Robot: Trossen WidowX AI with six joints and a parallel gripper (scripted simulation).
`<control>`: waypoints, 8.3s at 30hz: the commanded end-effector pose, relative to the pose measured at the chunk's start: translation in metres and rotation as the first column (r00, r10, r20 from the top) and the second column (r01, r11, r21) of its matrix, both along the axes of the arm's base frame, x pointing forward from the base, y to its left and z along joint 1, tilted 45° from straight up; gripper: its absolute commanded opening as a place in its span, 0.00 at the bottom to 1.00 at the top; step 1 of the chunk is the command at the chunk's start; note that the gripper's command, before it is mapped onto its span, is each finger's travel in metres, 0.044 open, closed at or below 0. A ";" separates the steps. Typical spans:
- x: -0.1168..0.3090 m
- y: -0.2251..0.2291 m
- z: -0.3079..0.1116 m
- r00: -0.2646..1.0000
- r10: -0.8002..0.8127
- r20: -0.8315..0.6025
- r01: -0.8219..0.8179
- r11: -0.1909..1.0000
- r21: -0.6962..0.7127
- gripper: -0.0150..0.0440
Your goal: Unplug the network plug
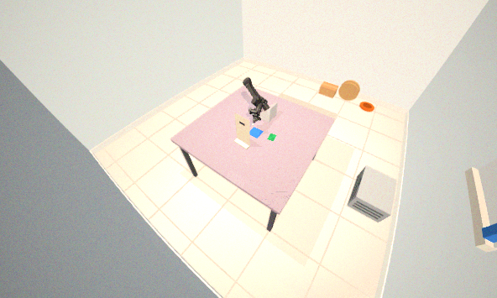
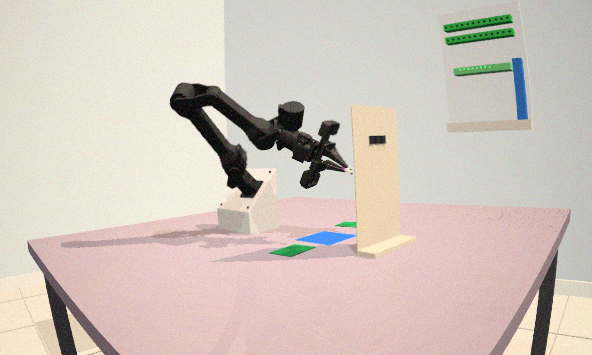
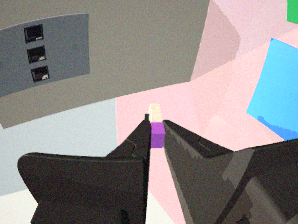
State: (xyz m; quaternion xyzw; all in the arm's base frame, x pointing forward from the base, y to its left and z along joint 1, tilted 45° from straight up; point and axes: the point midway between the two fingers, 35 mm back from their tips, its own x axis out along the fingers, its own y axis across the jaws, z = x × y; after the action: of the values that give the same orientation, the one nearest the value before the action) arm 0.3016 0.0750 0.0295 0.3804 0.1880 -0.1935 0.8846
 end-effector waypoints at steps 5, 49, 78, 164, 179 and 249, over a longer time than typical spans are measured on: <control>-0.018 -0.032 -0.031 0.977 -0.174 -0.123 0.168 0.984 -0.054 0.25; -0.046 -0.088 -0.078 0.897 -0.379 -0.228 0.347 0.922 -0.170 0.25; -0.048 -0.106 -0.094 0.897 -0.379 -0.226 0.346 0.922 -0.173 0.25; -0.060 -0.093 -0.082 0.896 -0.380 -0.229 0.348 0.922 -0.169 0.52; -0.058 -0.082 -0.075 0.895 -0.380 -0.234 0.348 0.923 -0.166 0.52; -0.064 -0.034 -0.025 0.896 -0.375 -0.238 0.342 0.924 -0.171 0.52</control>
State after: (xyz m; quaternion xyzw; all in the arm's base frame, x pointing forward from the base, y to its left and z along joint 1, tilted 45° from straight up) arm 0.2356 0.0356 0.0012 0.3200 0.2200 -0.4149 0.8228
